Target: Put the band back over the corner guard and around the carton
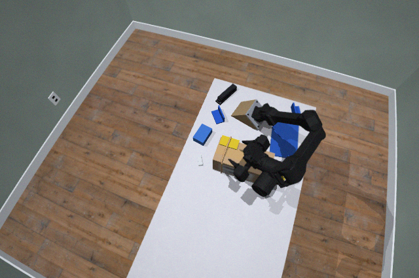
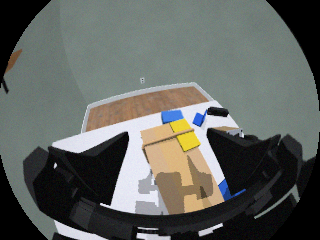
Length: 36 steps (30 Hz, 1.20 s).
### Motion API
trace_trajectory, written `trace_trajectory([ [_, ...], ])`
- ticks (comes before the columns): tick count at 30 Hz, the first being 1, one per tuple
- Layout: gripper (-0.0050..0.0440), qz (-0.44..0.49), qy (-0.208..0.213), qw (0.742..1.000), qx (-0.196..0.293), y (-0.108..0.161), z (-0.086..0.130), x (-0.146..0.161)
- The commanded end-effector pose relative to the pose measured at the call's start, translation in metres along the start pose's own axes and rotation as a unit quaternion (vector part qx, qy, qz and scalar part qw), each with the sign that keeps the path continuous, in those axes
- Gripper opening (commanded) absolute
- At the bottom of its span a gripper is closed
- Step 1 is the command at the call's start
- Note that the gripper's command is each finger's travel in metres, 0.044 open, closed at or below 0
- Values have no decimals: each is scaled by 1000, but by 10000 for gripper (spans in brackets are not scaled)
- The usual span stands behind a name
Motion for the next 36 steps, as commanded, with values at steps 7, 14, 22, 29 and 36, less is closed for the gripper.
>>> trace_trajectory([
  [7,440,-51,66,995,51,49,-36,30],
  [14,440,-51,66,995,51,49,-36,30],
  [22,440,-51,66,995,51,49,-36,30],
  [29,440,-51,66,995,51,49,-36,30],
  [36,440,-51,66,995,51,49,-36,30],
])
Point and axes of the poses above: the point midway between the two fingers, 35 mm back from their tips, its own z axis back along the fingers, its own x axis across the jaws, y = z × x, the point moved 7 cm from there along z, back along the fingers, and after that the axes turned 11 degrees about z, right-handed, at the moved point
